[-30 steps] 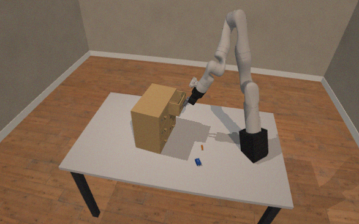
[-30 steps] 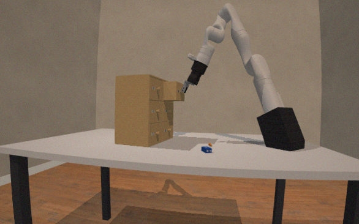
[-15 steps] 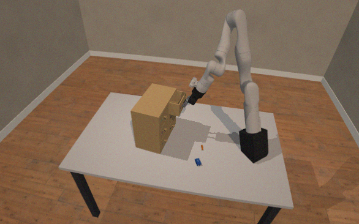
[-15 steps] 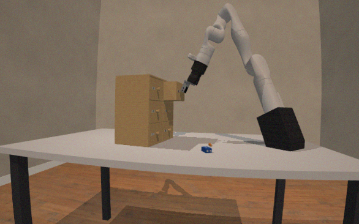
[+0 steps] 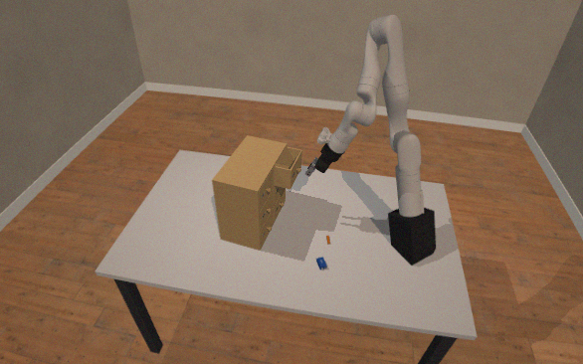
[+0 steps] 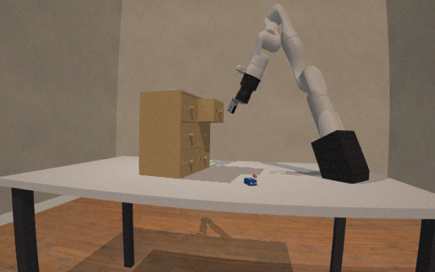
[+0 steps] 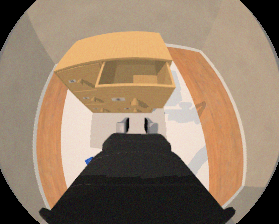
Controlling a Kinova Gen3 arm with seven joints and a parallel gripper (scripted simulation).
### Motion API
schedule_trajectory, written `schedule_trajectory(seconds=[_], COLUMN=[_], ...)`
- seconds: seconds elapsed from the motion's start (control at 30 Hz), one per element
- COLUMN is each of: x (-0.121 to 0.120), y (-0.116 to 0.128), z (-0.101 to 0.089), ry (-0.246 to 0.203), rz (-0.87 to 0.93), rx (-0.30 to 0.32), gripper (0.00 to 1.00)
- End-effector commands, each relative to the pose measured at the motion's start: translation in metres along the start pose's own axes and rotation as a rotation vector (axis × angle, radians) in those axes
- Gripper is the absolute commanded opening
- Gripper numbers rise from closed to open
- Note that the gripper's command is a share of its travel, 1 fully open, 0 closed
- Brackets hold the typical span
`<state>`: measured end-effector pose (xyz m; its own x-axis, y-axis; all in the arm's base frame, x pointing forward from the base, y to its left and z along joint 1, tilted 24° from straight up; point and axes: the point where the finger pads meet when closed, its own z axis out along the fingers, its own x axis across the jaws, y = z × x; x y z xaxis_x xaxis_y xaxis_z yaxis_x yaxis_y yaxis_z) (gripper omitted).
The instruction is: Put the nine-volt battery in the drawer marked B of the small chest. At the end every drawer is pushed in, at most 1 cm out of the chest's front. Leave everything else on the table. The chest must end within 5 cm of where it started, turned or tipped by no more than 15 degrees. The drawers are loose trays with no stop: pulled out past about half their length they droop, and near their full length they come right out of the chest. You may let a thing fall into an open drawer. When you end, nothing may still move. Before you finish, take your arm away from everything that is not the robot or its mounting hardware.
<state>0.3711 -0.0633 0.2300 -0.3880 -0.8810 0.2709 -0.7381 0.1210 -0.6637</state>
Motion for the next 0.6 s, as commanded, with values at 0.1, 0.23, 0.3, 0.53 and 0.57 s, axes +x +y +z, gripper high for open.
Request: schedule_trajectory(seconds=[0.1,0.23,0.3,0.53,0.57], x=[-0.003,-0.003,-0.003,-0.003,-0.003], y=[0.008,0.009,0.010,0.026,0.027], z=[-0.006,-0.007,-0.008,-0.025,-0.026], ry=[-0.008,-0.008,-0.008,-0.008,-0.008], rz=[-0.016,-0.016,-0.016,-0.016,-0.016], rx=[0.006,0.006,0.006,0.006,0.006], gripper=[0.67,0.67,0.67,0.67,0.67])
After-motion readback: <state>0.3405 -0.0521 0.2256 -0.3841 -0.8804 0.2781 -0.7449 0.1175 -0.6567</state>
